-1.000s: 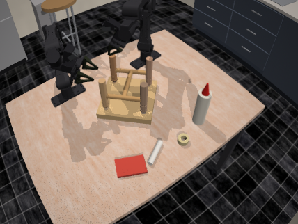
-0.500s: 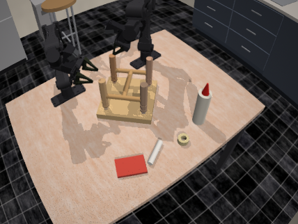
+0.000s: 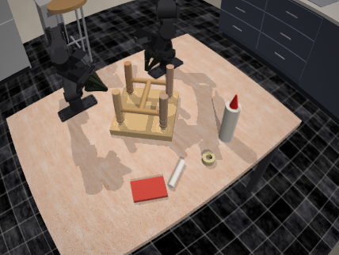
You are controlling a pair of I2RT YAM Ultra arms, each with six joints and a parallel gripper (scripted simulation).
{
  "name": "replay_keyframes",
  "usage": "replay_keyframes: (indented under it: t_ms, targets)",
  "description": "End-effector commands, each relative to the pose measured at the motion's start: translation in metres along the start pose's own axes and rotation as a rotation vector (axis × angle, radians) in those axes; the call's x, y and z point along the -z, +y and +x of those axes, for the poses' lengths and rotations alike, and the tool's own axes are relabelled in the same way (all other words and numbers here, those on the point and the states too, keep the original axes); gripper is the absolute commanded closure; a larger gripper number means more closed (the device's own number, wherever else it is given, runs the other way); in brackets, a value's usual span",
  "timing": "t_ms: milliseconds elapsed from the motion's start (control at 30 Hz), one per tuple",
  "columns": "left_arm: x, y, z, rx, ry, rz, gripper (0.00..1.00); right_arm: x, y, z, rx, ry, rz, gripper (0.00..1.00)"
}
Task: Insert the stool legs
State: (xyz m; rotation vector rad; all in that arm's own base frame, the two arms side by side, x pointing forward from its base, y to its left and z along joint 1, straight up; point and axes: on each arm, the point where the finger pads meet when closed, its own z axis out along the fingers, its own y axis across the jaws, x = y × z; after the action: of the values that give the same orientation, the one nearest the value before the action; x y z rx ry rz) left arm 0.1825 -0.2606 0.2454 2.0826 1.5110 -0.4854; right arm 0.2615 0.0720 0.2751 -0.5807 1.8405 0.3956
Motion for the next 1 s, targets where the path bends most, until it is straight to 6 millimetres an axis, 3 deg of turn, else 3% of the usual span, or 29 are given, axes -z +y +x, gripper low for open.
replay_keyframes:
  t_ms: [0,200,267,333,467,567,633,700,733,767,833,900,933,967]
  targets:
    - [0.022,0.050,0.000,0.128,-0.047,-0.250,1.00,-0.005,-0.027,-0.040,0.041,-0.072,0.120,1.00]
    - [0.059,0.102,0.030,0.327,-0.080,-0.499,1.00,-0.010,-0.051,-0.066,0.030,-0.116,0.228,1.00]
    - [0.059,0.102,0.030,0.327,-0.080,-0.499,1.00,-0.010,-0.051,-0.066,0.030,-0.116,0.228,1.00]
    - [0.072,0.114,0.039,0.410,-0.111,-0.617,1.00,-0.011,-0.058,-0.072,0.028,-0.126,0.259,1.00]
    - [0.084,0.121,0.053,0.463,-0.116,-0.682,1.00,-0.013,-0.063,-0.079,0.023,-0.136,0.277,1.00]
    - [0.085,0.119,0.048,0.436,-0.115,-0.666,1.00,-0.011,-0.060,-0.080,0.031,-0.138,0.265,1.00]
    - [0.100,0.123,0.047,0.420,-0.114,-0.702,1.00,-0.001,-0.060,-0.086,0.059,-0.159,0.276,1.00]
    - [0.099,0.123,0.047,0.422,-0.112,-0.699,1.00,-0.002,-0.060,-0.085,0.058,-0.157,0.275,1.00]
    - [0.079,0.129,0.051,0.441,-0.092,-0.648,1.00,-0.009,-0.058,-0.081,0.031,-0.137,0.258,1.00]
    - [0.075,0.128,0.052,0.454,-0.085,-0.637,1.00,-0.017,-0.058,-0.065,-0.009,-0.072,0.242,1.00]
    - [0.075,0.128,0.052,0.454,-0.085,-0.637,1.00,-0.017,-0.058,-0.065,-0.009,-0.072,0.242,1.00]
    - [0.079,0.120,0.050,0.481,-0.077,-0.619,1.00,-0.005,-0.049,-0.072,-0.004,-0.087,0.249,1.00]
    - [0.071,0.121,0.054,0.507,-0.060,-0.597,1.00,-0.019,-0.055,-0.059,-0.039,-0.029,0.237,1.00]
    - [0.070,0.121,0.054,0.525,-0.054,-0.590,1.00,-0.019,-0.052,-0.057,-0.049,-0.013,0.234,1.00]
